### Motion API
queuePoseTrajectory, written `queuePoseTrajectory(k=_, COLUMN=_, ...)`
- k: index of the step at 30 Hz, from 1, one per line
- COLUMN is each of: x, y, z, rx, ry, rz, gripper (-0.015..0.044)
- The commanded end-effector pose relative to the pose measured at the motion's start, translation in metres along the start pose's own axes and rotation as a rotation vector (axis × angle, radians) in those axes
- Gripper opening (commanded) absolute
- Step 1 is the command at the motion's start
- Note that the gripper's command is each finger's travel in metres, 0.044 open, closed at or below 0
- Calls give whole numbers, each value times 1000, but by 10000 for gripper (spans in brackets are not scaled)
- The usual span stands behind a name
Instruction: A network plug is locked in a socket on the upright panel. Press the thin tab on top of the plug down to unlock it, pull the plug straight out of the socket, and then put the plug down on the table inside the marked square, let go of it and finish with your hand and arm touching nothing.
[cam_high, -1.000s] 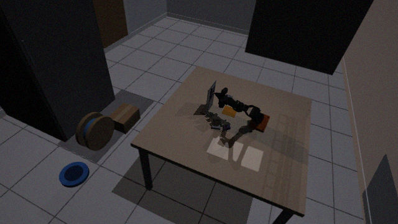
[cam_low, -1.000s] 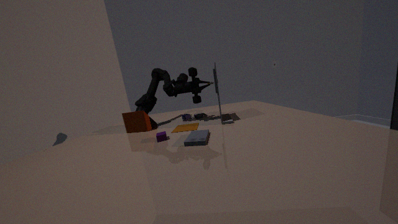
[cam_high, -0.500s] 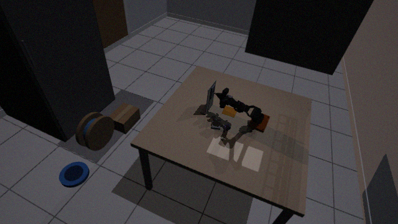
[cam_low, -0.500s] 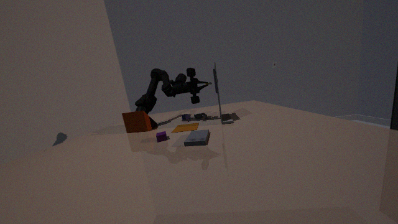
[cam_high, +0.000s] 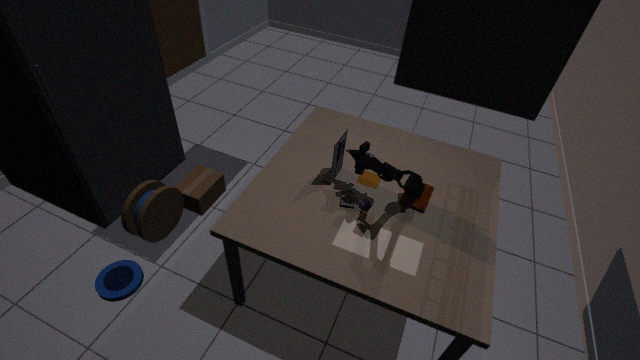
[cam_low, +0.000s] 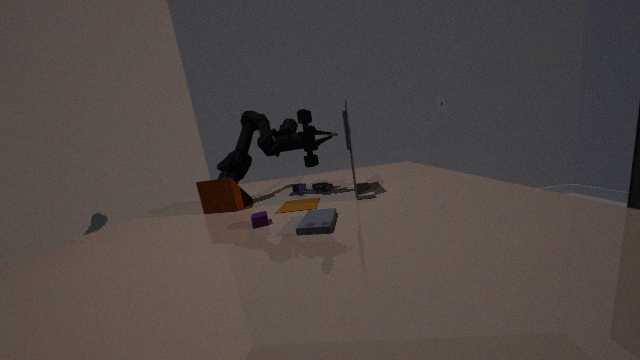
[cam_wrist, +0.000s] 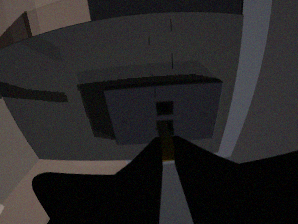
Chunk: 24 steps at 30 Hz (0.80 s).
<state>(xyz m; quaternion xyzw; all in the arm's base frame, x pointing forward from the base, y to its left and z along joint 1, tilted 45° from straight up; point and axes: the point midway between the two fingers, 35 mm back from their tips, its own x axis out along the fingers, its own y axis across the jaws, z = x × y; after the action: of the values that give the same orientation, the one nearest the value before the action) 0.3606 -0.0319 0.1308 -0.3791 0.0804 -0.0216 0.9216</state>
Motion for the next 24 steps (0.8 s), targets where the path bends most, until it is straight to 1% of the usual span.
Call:
queuePoseTrajectory(k=1, x=-3, y=0, z=-1, rx=-2, ry=-4, rz=1, gripper=0)
queuePoseTrajectory(k=24, x=-17, y=0, z=-6, rx=-2, ry=-3, rz=2, gripper=0)
